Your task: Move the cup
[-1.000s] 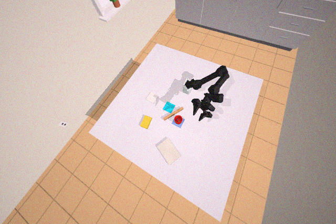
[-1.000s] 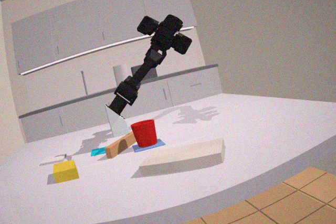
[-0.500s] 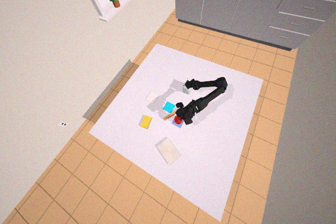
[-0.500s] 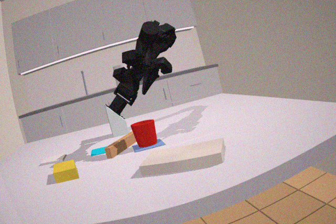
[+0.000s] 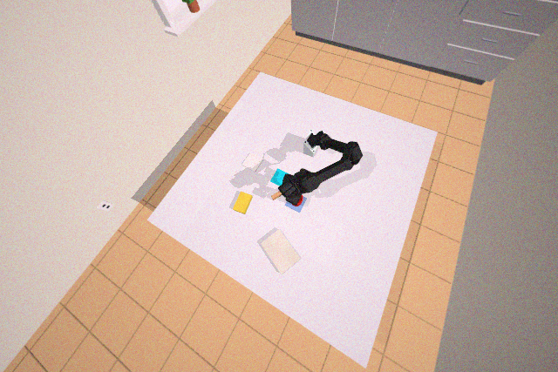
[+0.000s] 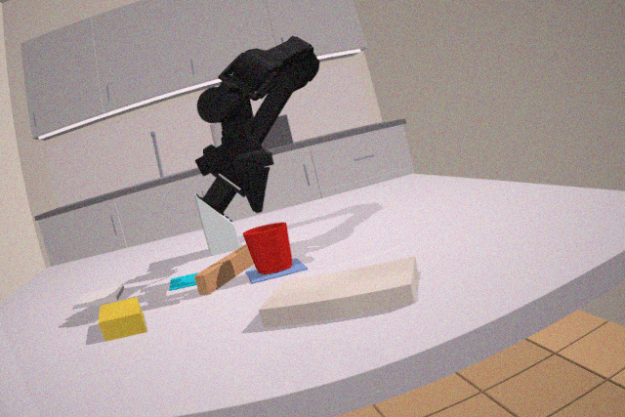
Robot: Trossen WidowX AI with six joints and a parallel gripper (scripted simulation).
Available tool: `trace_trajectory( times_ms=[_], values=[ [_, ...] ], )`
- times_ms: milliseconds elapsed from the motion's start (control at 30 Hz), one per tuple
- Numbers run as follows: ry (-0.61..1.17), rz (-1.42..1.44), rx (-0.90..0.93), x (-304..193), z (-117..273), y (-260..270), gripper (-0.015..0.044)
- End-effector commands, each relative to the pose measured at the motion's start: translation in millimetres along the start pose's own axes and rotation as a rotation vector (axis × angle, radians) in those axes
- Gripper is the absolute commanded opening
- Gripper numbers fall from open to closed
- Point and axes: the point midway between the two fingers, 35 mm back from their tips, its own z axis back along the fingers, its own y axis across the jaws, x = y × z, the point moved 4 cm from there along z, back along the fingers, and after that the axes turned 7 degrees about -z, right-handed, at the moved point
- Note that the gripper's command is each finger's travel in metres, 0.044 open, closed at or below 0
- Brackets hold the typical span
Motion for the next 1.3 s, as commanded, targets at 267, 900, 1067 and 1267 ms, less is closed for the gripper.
trace_trajectory(
  times_ms=[267,900,1067,1267],
  values=[
    [0.013,-0.028,-0.005,-0.1,-7.0,1.4,0.0148],
    [0.013,-0.028,-0.004,-0.2,-38.1,2.1,0.0148],
    [0.014,-0.027,-0.005,-0.4,-46.4,1.7,0.0148],
    [0.015,-0.027,-0.005,-0.8,-56.3,0.8,0.0148]
  ],
)
